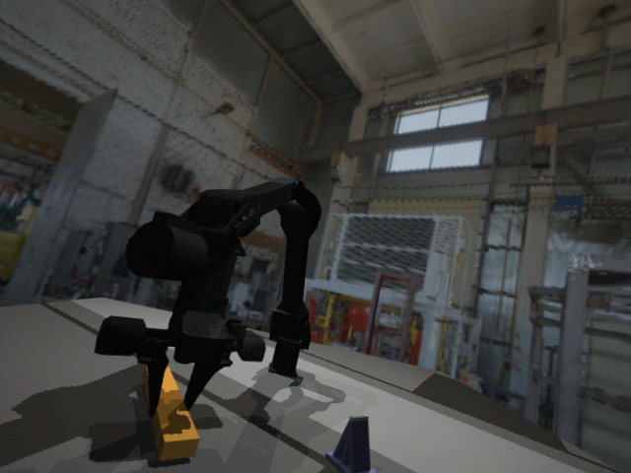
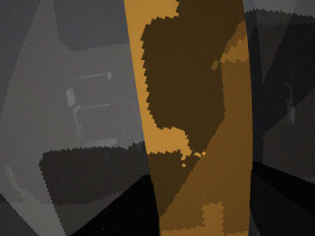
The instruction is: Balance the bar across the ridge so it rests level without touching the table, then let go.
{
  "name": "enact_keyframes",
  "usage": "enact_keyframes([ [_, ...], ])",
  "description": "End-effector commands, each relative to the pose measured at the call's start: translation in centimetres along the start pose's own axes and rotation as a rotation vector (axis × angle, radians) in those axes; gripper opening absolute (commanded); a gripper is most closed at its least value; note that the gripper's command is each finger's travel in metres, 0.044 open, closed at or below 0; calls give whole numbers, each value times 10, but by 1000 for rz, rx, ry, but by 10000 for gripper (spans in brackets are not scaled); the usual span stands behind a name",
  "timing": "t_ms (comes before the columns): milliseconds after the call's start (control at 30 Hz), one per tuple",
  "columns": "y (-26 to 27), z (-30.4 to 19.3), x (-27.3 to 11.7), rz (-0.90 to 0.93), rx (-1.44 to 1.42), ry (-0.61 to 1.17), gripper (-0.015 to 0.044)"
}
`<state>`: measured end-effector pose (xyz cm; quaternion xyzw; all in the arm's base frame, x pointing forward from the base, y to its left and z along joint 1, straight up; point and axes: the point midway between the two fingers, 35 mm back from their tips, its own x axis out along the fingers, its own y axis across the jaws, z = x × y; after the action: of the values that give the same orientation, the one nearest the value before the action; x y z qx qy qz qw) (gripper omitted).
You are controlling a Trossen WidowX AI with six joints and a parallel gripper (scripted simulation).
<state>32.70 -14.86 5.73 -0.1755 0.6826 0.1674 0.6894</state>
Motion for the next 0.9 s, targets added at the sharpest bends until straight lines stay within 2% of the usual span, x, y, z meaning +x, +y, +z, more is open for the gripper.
enact_keyframes([
  [0,-3,2,-14,-10,1,-9,0],
  [867,-2,1,-81,-9,4,-11,0],
])
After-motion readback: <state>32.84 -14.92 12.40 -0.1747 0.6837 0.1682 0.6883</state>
